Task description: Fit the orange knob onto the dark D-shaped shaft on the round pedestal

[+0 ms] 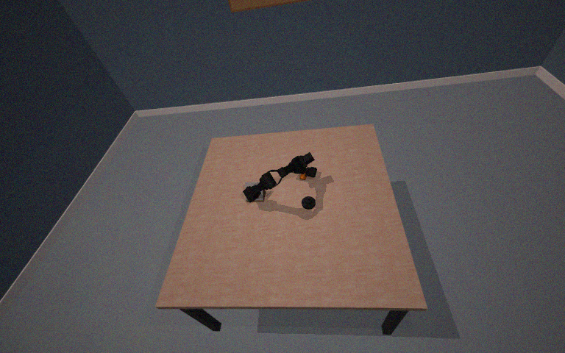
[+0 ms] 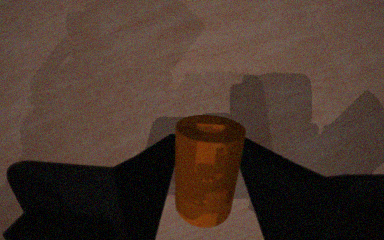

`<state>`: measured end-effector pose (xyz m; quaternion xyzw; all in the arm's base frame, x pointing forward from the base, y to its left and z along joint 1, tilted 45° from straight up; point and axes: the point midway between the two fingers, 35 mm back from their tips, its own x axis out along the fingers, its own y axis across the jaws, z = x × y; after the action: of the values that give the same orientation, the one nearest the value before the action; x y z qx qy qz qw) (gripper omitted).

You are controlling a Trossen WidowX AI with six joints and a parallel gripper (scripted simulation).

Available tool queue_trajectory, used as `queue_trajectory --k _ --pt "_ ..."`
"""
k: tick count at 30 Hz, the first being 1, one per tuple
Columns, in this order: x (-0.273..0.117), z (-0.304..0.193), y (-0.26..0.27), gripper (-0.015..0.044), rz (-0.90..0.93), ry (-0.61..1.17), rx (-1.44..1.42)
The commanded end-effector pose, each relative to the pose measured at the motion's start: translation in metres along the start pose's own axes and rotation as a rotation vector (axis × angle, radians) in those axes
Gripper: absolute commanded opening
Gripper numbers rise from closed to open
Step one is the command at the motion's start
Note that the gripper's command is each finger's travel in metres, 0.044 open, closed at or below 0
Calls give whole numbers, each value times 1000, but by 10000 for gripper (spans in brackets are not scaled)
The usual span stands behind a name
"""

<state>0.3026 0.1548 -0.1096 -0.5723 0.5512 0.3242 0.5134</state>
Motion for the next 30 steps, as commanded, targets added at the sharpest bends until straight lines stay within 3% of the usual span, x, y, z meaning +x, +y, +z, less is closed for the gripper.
queue_trajectory --k 1,30 --pt "-4 -4 0 180 0 -72 -3" --pt "-16 -30 0 180 3 -518 -6"
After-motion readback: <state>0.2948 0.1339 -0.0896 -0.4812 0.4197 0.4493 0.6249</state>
